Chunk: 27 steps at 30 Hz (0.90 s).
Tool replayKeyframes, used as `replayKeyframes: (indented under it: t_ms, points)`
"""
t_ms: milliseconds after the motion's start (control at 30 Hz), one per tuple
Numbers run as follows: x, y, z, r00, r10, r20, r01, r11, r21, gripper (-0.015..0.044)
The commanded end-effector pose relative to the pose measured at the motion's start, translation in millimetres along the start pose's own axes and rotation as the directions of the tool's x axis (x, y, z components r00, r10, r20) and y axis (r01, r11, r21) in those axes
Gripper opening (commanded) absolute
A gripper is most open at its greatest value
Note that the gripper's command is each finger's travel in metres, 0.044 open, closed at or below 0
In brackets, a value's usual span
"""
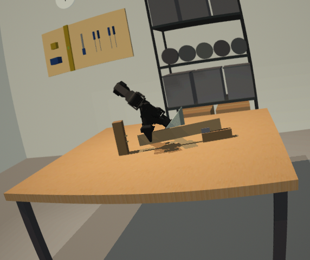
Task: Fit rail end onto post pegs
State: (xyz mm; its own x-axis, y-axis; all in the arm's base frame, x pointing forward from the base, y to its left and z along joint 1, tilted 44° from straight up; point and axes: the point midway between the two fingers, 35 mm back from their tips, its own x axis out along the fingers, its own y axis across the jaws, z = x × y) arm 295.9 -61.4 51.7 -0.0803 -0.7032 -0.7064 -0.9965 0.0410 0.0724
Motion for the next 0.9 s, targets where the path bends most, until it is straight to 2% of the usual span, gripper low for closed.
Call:
replayKeyframes:
  t_ms: [0, 867]
  points:
    - [-4, -1, 3, 1.0, -0.003, 0.015, 0.003, 1.0, 0.002, 0.0]
    - [-17, -1, 3, 1.0, -0.003, 0.016, 0.003, 1.0, 0.002, 0.0]
